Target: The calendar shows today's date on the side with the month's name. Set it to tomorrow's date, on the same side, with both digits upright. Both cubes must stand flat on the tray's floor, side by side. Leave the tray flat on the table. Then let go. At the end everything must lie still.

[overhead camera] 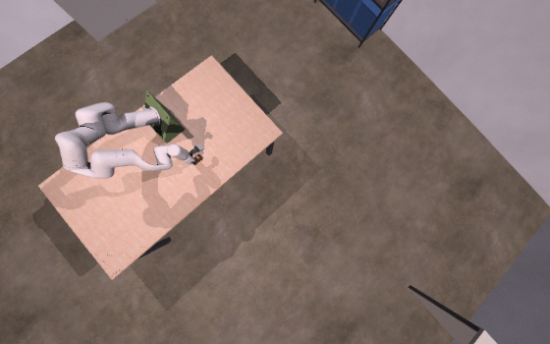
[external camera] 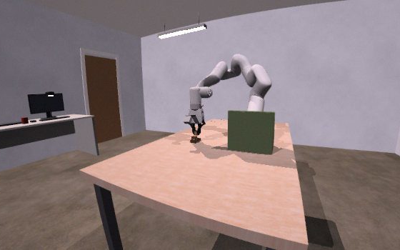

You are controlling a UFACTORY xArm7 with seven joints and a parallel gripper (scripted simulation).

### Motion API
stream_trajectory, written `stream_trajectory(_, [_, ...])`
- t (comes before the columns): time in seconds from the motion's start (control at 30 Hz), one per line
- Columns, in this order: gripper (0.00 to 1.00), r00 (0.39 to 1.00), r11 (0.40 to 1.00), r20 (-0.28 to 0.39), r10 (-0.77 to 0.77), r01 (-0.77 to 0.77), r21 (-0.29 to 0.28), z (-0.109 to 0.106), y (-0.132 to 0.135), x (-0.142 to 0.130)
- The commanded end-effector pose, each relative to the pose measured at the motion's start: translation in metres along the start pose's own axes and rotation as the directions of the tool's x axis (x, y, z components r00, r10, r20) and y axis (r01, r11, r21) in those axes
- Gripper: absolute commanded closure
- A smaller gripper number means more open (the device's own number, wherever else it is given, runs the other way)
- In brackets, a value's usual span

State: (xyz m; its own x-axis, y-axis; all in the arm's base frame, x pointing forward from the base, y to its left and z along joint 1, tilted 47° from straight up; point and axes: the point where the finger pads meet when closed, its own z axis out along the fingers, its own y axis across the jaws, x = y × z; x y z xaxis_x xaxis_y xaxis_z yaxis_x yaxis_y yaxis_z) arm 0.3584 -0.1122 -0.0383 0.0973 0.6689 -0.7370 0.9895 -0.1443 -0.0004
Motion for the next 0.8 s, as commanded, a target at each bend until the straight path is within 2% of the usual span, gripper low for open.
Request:
stream_trajectory(0.0, [0.73, 1.000, 1.000, -0.002, -0.001, 0.001, -0.003, 0.001, 0.001, 0.001])
stream_trajectory(0.77, [0.73, 1.000, 1.000, -0.002, -0.001, 0.001, -0.004, 0.018, 0.001, 0.001])
